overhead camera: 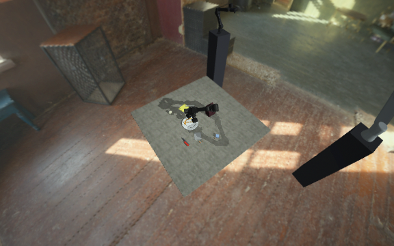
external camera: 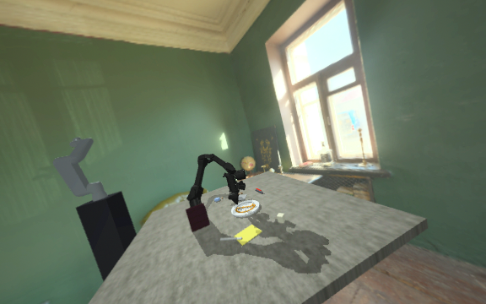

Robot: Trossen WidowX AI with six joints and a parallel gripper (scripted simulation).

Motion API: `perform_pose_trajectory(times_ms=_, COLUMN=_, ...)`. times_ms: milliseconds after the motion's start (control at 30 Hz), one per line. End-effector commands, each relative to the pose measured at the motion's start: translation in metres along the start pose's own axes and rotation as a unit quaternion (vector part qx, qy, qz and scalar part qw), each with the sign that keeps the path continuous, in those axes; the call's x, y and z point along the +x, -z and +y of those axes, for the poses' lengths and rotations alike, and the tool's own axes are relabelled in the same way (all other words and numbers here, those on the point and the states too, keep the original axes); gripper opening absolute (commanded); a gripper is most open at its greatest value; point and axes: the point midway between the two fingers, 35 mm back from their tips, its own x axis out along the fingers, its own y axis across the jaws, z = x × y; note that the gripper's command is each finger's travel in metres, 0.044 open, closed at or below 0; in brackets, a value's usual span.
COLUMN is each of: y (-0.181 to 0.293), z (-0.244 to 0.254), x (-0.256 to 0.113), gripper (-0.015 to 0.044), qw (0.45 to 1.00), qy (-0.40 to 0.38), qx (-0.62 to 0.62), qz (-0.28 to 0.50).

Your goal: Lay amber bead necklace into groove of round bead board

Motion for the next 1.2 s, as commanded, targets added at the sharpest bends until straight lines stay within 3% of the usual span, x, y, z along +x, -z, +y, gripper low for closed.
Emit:
perform_pose_trajectory(times_ms=0, y=-0.001, z=-0.002, x=0.001, gripper=0.012, qw=1.0, qy=0.002, qx=0.012, qz=0.002)
perform_pose_trajectory(times_ms=1100, y=0.0, z=-0.002, x=0.04, gripper=0.012, qw=1.0, qy=0.001, qx=0.012, qz=0.002)
perform_pose_trajectory(times_ms=1167, y=-0.001, z=-0.001, x=0.037, gripper=0.0067, qw=1.0, qy=0.004, qx=0.007, qz=0.001)
